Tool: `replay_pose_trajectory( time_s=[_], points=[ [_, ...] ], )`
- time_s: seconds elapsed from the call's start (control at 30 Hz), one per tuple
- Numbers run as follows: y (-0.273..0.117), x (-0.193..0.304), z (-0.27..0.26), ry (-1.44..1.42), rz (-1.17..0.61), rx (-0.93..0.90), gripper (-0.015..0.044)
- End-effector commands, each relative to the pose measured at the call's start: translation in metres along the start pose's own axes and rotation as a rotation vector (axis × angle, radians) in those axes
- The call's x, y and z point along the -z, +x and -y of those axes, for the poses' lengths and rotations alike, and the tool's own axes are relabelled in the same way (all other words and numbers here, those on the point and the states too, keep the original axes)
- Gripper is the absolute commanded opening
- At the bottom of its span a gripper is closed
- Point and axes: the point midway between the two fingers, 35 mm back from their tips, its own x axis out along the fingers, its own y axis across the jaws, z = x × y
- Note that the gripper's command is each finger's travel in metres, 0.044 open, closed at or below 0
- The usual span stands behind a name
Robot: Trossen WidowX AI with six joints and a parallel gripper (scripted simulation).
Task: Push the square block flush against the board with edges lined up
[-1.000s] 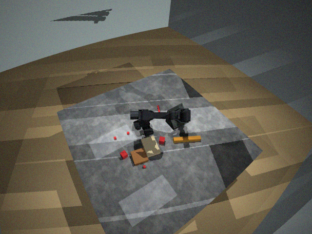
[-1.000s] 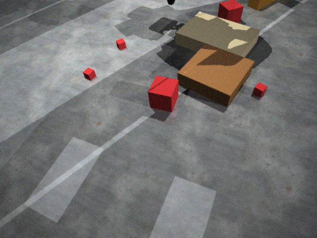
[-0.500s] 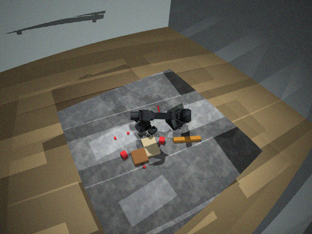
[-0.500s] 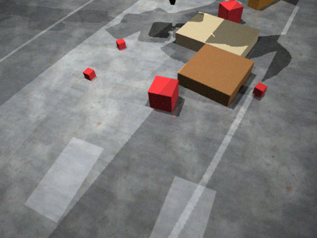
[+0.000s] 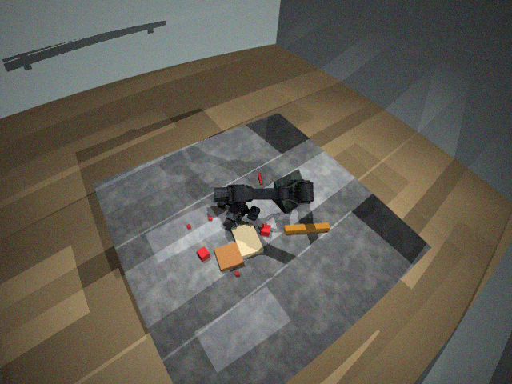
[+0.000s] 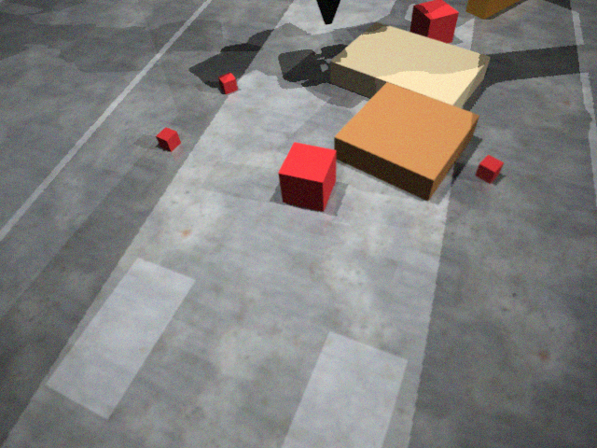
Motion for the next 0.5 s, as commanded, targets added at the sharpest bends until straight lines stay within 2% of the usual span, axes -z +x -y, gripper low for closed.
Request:
replay_pose_trajectory(
  time_s=[0.0, 0.47],
  points=[
    [0.008, 0.001, -0.002, -0.123, 0.003, -0.008, 0.0000],
    [0.031, -0.002, -0.007, -0.601, 0.005, -0.008, 0.0000]
  ],
)
